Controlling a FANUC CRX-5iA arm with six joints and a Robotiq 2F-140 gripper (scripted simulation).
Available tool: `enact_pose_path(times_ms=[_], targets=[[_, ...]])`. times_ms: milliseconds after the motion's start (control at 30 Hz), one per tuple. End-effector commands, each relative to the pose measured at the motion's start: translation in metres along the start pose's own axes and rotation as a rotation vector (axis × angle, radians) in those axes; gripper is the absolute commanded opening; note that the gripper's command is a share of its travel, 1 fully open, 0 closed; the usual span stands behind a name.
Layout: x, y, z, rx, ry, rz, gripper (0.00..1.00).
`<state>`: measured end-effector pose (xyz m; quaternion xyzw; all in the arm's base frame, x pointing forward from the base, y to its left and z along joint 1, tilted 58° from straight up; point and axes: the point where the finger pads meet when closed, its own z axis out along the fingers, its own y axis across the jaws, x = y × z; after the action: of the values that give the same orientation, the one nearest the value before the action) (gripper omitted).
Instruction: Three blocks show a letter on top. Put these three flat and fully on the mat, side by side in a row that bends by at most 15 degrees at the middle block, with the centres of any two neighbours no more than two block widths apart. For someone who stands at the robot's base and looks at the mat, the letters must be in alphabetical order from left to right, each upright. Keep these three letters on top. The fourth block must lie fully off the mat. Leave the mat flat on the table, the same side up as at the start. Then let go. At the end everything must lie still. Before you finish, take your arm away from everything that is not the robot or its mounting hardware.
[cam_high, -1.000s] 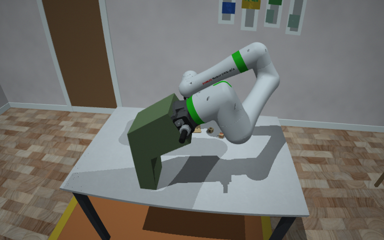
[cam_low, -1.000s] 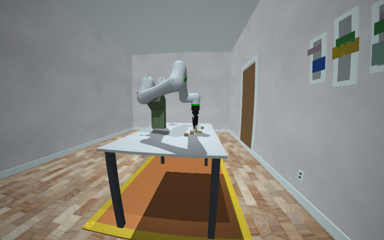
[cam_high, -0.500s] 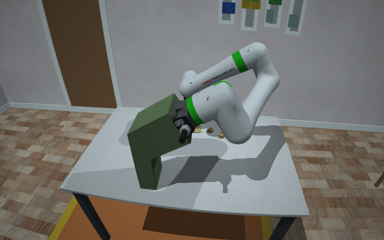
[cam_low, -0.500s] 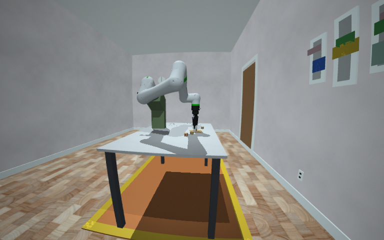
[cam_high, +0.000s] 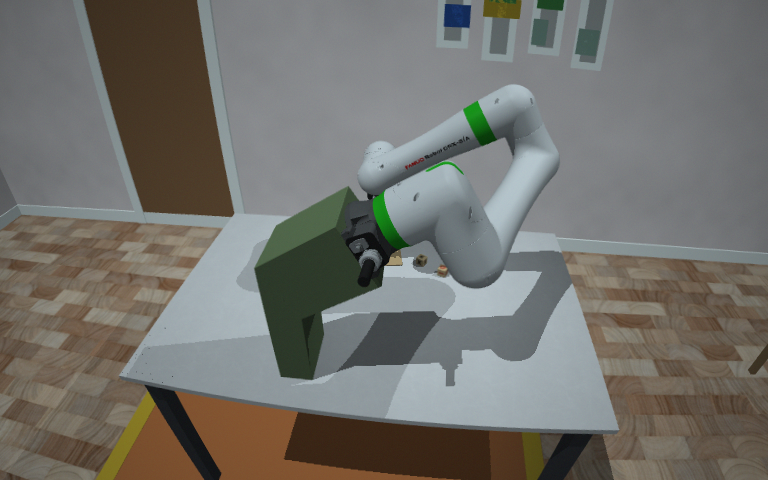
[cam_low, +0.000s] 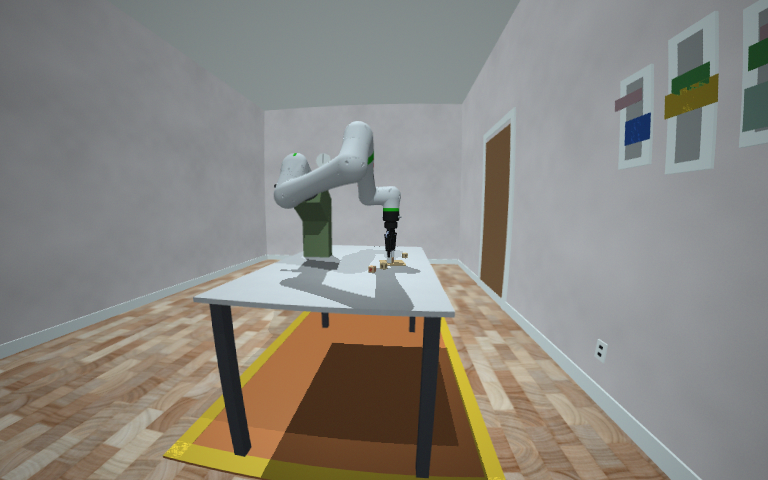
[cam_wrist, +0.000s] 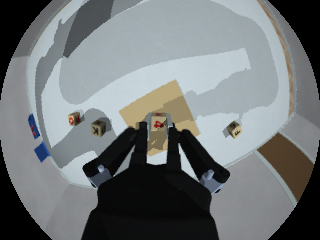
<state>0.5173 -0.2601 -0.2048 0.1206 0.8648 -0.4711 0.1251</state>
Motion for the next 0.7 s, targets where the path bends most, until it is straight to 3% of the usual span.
enact_pose_path(times_ms=[0, 200, 567, 667], targets=[[0.000, 0.000, -0.001, 0.000, 0.000, 0.000, 0.16], [0.000, 0.000, -0.011, 0.000, 0.000, 0.000, 0.16], [0.000, 0.000, -0.085, 0.000, 0.000, 0.000, 0.16], [0.000, 0.000, -0.090, 0.000, 0.000, 0.000, 0.16]])
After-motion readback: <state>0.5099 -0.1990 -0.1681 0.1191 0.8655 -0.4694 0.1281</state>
